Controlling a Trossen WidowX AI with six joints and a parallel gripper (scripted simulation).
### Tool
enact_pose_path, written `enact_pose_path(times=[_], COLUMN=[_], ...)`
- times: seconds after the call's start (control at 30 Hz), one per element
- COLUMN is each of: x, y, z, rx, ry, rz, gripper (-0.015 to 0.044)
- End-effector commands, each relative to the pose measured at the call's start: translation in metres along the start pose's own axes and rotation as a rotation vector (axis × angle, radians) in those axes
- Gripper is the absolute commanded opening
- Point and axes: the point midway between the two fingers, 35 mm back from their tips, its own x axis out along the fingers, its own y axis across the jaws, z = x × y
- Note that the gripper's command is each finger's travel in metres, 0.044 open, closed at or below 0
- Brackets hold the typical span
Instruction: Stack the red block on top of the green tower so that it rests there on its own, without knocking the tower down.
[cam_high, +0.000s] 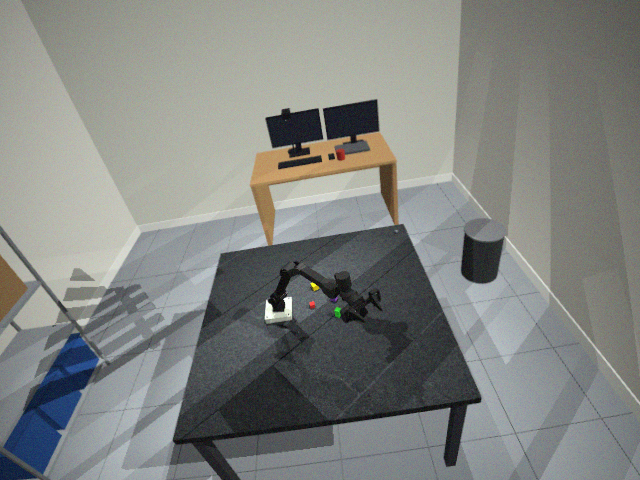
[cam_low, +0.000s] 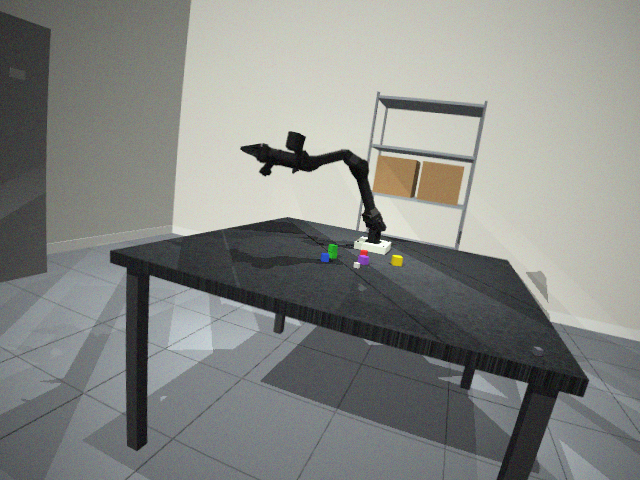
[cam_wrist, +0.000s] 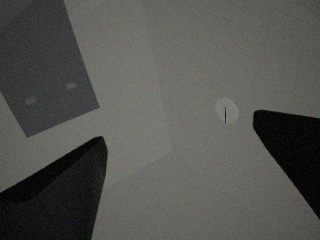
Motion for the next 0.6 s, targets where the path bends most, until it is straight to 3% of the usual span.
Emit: enact_pose_path(times=[0.0, 0.57], x=[-0.001, -0.109], y=[-0.001, -0.081], z=[0.001, 0.070], rx=[0.007, 0.642], ry=[-0.004, -0.497], rz=[-0.003, -0.102], gripper=[0.0426, 0.0440])
